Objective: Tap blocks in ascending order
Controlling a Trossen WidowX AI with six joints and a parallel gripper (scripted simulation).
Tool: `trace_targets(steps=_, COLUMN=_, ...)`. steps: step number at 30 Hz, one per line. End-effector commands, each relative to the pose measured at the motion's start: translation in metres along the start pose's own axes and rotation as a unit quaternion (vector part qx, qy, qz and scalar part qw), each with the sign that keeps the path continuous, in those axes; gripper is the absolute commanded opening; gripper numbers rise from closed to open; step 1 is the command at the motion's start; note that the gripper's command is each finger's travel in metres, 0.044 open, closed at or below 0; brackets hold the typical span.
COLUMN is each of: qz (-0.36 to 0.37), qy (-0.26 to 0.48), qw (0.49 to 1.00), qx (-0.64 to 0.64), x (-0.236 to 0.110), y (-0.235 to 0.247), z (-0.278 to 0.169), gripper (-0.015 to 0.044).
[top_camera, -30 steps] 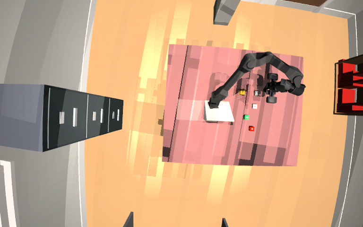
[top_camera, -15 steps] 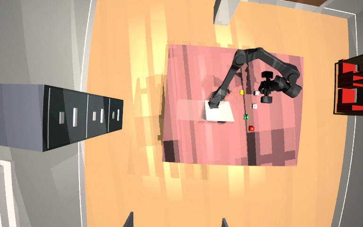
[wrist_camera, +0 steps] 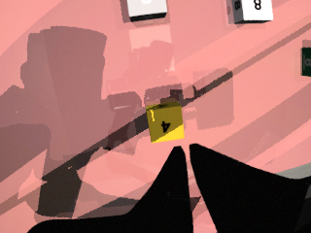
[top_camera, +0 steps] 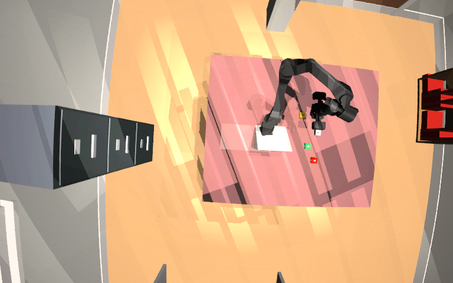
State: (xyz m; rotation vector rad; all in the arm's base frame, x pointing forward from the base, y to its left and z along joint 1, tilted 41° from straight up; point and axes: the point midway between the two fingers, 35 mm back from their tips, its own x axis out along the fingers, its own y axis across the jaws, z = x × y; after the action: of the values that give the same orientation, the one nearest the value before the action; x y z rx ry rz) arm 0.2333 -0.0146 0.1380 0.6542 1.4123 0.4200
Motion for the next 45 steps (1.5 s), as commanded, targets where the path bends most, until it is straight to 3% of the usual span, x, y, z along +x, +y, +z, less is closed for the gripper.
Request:
trace_targets(steps=1, qz=0.008, qy=0.009, qw=1.000, qx=0.003, x=0.044, y=0.003, z=-0.009, gripper=0.0020)
trace_targets(steps=34, qz=0.009, qy=0.009, qw=1.000, qx=0.003, x=0.076, y=0.004, z=-0.010, gripper=0.0020)
trace_targets(steps=45, qz=0.005, qy=0.008, qw=1.000, qx=0.006, x=0.026, y=0.001, z=-0.006, gripper=0.0020)
